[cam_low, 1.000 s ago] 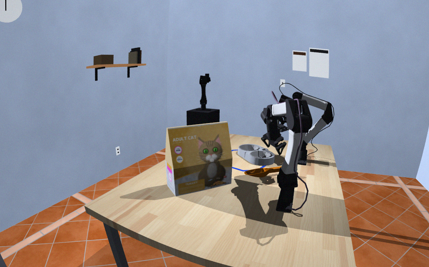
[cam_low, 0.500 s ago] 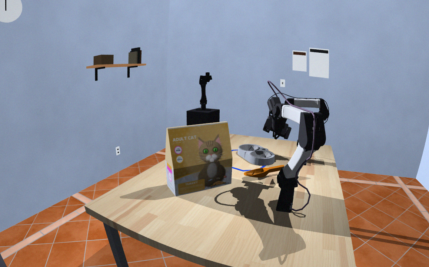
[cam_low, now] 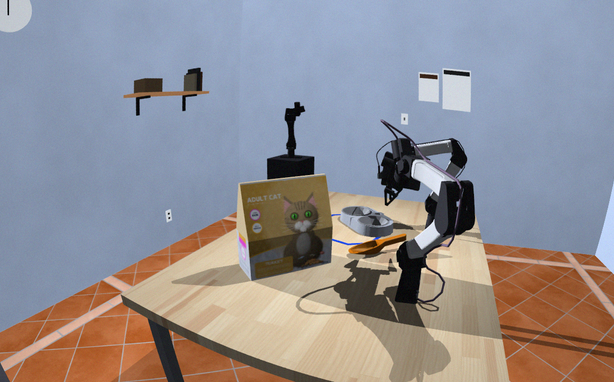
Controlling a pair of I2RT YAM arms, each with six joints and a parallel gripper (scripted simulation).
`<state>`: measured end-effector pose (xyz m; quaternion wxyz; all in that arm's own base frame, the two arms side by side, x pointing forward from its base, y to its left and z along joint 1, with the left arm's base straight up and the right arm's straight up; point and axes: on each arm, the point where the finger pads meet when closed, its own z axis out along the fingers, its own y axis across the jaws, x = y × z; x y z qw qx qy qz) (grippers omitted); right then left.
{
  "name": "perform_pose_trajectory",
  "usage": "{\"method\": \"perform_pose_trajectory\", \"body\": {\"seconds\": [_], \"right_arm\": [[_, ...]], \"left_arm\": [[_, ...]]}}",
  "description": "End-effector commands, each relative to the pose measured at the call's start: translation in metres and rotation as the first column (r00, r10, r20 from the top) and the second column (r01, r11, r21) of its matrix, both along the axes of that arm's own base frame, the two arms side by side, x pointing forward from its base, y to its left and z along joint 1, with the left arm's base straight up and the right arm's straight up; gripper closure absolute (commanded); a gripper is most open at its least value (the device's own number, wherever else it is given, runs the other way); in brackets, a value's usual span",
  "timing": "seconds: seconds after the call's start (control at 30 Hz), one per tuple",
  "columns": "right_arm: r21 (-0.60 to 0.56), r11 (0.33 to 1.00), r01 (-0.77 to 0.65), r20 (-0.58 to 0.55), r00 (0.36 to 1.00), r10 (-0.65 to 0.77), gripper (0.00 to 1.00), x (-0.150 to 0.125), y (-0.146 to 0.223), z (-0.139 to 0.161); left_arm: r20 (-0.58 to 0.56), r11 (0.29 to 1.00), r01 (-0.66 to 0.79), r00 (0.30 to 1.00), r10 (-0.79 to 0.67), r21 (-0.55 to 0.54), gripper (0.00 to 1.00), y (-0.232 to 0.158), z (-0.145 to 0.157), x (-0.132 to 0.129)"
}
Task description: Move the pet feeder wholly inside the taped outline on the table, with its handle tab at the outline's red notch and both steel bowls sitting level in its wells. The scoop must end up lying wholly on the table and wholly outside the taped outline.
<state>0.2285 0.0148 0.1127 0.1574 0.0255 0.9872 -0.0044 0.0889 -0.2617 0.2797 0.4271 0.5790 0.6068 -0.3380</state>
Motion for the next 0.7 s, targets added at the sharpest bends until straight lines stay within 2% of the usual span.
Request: {"method": "perform_pose_trajectory", "body": {"seconds": [0.0, 0.4, 0.57, 0.6, 0.67], "right_arm": [[-0.012, 0.999, 0.031, 0.055, 0.998, -0.030, 0.00, 0.013, -0.002, 0.005], [-0.011, 0.999, 0.035, 0.063, 0.997, -0.034, 0.00, 0.013, -0.004, 0.007], [0.047, 0.987, 0.151, 0.030, 0.988, -0.152, 0.57, 0.015, -0.002, 0.007], [0.062, 0.978, 0.198, 0.007, 0.980, -0.198, 0.63, 0.015, -0.002, 0.005], [0.080, 0.949, 0.304, -0.065, 0.952, -0.300, 0.63, 0.015, -0.003, -0.002]], "left_arm": [[0.000, 0.999, -0.018, 1.000, 0.018, -0.036, 0.00, -0.006, 0.003, 0.003], [0.000, 0.999, -0.018, 1.000, 0.018, -0.036, 0.00, -0.006, 0.004, 0.003], [0.000, 0.999, -0.018, 1.000, 0.018, -0.036, 0.00, -0.006, 0.004, 0.003], [0.000, 0.999, -0.018, 1.000, 0.018, -0.036, 0.00, -0.006, 0.004, 0.003], [0.000, 0.999, -0.018, 1.000, 0.018, -0.036, 0.00, -0.006, 0.004, 0.003]]}}
